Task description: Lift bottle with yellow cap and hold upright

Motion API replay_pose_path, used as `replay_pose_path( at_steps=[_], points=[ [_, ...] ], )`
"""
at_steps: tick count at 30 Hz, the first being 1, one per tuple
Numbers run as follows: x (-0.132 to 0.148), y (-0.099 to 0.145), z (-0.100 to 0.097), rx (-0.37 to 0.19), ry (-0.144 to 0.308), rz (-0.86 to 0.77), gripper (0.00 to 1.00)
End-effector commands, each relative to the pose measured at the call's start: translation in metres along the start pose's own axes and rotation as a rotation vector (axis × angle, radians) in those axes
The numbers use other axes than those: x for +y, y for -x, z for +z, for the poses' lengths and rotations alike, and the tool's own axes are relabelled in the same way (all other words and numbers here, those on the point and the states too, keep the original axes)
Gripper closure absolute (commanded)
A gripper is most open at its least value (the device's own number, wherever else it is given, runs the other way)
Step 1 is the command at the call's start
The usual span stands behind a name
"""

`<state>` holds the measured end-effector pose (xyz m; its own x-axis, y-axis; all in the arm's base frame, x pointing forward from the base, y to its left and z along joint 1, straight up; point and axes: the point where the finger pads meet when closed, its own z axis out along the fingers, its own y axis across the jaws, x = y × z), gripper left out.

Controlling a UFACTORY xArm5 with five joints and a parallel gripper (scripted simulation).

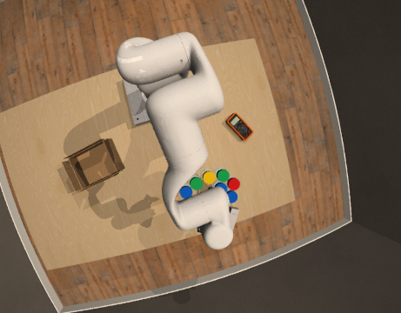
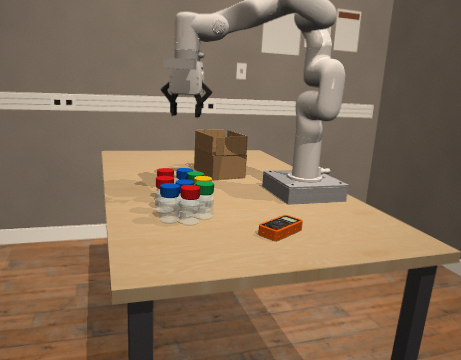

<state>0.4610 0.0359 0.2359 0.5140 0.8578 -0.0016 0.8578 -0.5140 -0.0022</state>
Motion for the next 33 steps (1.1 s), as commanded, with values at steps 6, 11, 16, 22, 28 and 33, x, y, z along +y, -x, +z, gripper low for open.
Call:
replay_pose_path(
  at_steps=[6,11,16,22,28,33],
  points=[
    [0.001,-0.001,-0.002,0.003,0.004,0.000,0.21],
    [0.001,-0.001,-0.002,0.003,0.004,0.000,0.21],
    [0.000,-0.001,-0.002,0.004,0.006,-0.011,0.21],
    [-0.003,-0.003,0.000,0.004,0.006,-0.054,0.21],
    [-0.009,-0.006,0.003,0.003,0.006,-0.130,0.21],
    [-0.014,-0.009,0.006,0.003,0.006,-0.206,0.21]
  ],
)
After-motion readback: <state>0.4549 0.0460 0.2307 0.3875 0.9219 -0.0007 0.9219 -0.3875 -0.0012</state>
